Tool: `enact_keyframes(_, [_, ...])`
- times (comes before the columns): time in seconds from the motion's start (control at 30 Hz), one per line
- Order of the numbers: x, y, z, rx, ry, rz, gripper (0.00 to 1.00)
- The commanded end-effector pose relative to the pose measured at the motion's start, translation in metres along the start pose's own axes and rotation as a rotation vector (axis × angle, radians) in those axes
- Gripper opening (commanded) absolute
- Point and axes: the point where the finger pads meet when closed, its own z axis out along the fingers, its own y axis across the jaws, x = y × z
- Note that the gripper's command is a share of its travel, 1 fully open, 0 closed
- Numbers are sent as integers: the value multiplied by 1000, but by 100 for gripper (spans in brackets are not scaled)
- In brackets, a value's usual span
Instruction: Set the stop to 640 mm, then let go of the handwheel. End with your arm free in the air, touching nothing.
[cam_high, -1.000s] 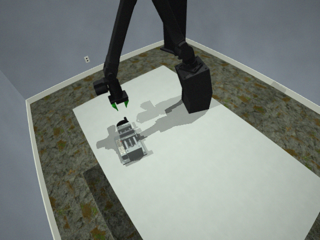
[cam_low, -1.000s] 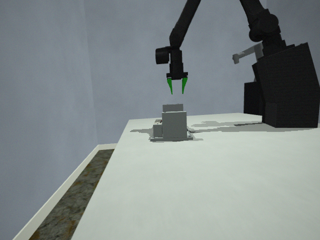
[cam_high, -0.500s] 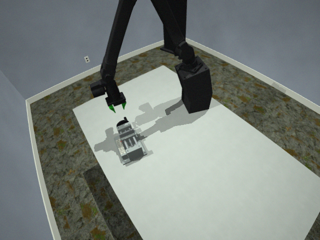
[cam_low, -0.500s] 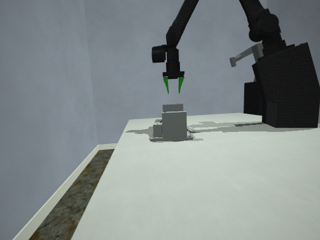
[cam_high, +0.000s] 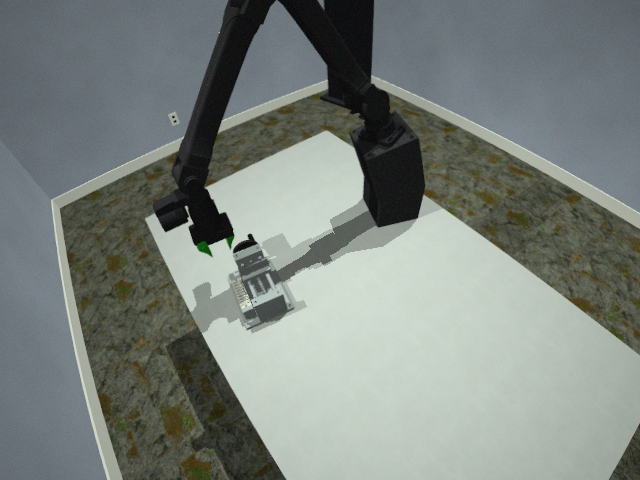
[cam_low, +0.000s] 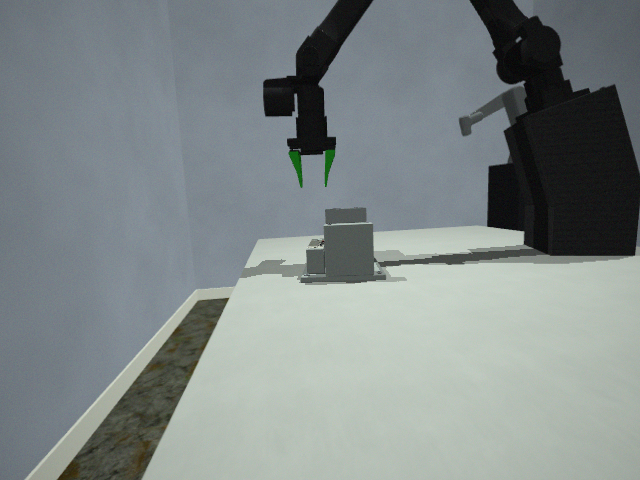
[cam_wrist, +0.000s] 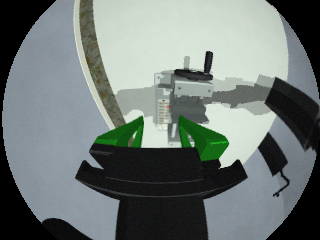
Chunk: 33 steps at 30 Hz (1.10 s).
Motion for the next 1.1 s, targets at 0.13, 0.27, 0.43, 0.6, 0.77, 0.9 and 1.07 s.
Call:
enact_keyframes(0.13, [-11,14,8,-19,-10,39,53])
enact_keyframes(0.27, [-7,12,14,-18,-7,27,53])
enact_keyframes(0.43, [-8,21,-1,-48,-4,30,53])
enact_keyframes(0.6, [-7,11,15,-15,-7,26,53])
enact_keyframes(0.77, [-7,12,13,-19,-7,27,53])
enact_keyframes(0.9, [-7,12,13,-19,-7,27,53])
enact_keyframes(1.07, [-7,12,13,-19,-7,27,53])
